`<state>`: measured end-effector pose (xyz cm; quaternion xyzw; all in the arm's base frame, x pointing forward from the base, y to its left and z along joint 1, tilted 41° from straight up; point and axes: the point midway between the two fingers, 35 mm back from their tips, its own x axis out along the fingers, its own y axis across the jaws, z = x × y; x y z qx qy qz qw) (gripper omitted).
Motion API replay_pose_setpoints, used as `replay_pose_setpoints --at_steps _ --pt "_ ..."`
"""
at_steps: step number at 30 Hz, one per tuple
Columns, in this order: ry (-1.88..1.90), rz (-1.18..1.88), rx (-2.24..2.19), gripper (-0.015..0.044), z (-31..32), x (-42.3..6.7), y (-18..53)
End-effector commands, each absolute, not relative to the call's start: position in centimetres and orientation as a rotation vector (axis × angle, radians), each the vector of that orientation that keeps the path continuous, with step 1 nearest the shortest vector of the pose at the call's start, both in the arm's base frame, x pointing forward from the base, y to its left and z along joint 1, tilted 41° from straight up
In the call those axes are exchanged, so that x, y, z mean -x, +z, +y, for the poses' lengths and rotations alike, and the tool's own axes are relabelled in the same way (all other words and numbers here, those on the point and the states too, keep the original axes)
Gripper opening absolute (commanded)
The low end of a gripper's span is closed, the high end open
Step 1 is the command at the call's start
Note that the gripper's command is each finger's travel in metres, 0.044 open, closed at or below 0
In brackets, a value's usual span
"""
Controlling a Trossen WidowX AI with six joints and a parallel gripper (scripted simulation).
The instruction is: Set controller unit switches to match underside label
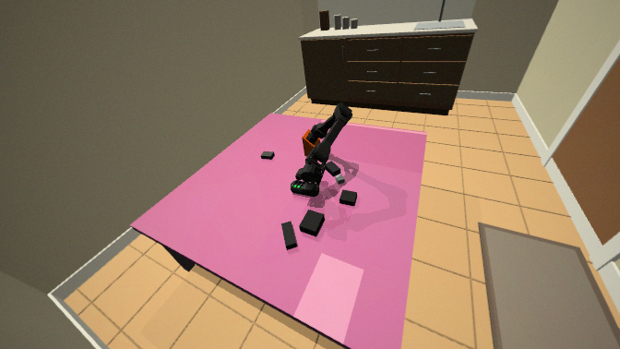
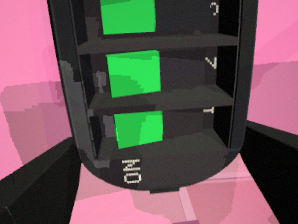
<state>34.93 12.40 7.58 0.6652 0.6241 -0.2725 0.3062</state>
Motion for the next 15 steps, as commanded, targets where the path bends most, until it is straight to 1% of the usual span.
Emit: replay_pose_setpoints --at_steps 1,2,6,15 --pt "-0.717 1.652 -1.761 0.0338 12.4 -34.94 7.79" --pt "-0.717 1.652 -1.761 0.0338 12.4 -34.94 7.79" --pt "-0.72 1.651 -1.761 0.044 12.4 -34.94 7.61" --pt "-0.72 1.65 -1.76 0.044 12.16 -34.96 7.57"
